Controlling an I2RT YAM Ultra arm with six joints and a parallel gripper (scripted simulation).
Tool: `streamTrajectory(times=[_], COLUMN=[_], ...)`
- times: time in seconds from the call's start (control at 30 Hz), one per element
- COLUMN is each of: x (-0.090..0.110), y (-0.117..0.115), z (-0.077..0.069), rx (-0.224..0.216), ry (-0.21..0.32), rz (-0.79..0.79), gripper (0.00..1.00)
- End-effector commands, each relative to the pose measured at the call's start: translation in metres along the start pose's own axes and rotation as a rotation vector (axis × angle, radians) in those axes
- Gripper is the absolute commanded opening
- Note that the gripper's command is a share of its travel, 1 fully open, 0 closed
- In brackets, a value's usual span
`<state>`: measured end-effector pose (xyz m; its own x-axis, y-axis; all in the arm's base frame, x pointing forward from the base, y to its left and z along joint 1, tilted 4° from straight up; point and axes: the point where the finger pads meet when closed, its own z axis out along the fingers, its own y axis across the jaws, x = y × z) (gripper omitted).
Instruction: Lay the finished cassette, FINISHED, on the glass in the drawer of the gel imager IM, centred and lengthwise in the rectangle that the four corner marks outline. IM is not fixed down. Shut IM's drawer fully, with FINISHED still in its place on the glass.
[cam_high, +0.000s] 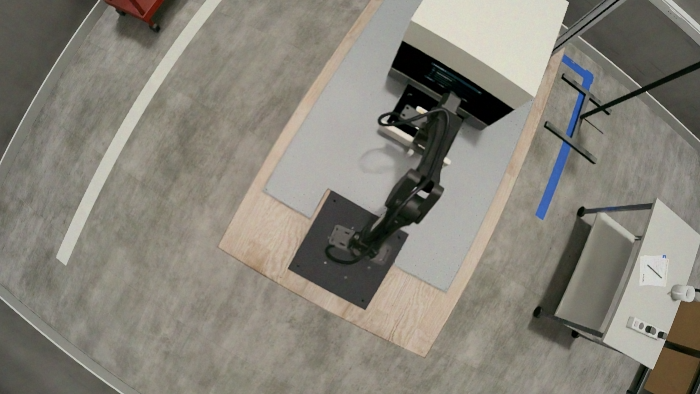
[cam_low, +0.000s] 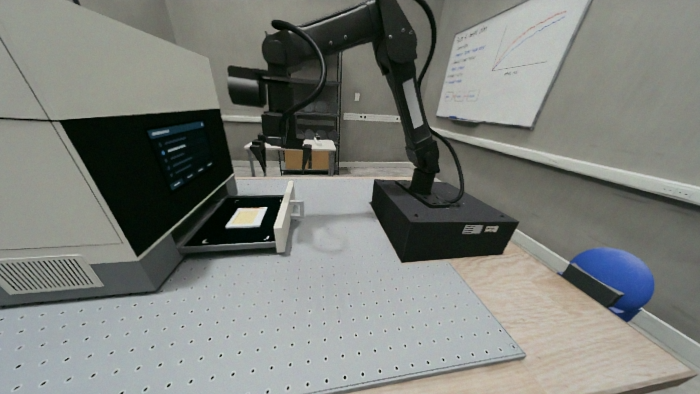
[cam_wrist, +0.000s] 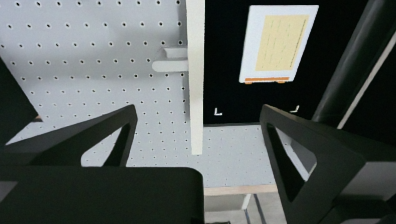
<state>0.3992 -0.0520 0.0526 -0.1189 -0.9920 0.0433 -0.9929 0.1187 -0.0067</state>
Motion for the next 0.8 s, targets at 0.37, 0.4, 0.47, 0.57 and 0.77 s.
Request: streamTrajectory(times=[0.37,0.4,0.47,0.57,0.77], x=[-0.009,-0.009,-0.009,-0.009,-0.007], y=[-0.004,-0.004,-0.004,-0.004,0.023], z=[-0.013,-0.013,-0.013,-0.013,-0.015], rx=[0.032,0.032,0.032,0.032,0.025], ry=[-0.013,-0.013,-0.013,-0.013,0.004], rz=[-0.008,-0.008,-0.008,-0.008,0.16], gripper=[1.0,1.0,1.0,1.0,0.35])
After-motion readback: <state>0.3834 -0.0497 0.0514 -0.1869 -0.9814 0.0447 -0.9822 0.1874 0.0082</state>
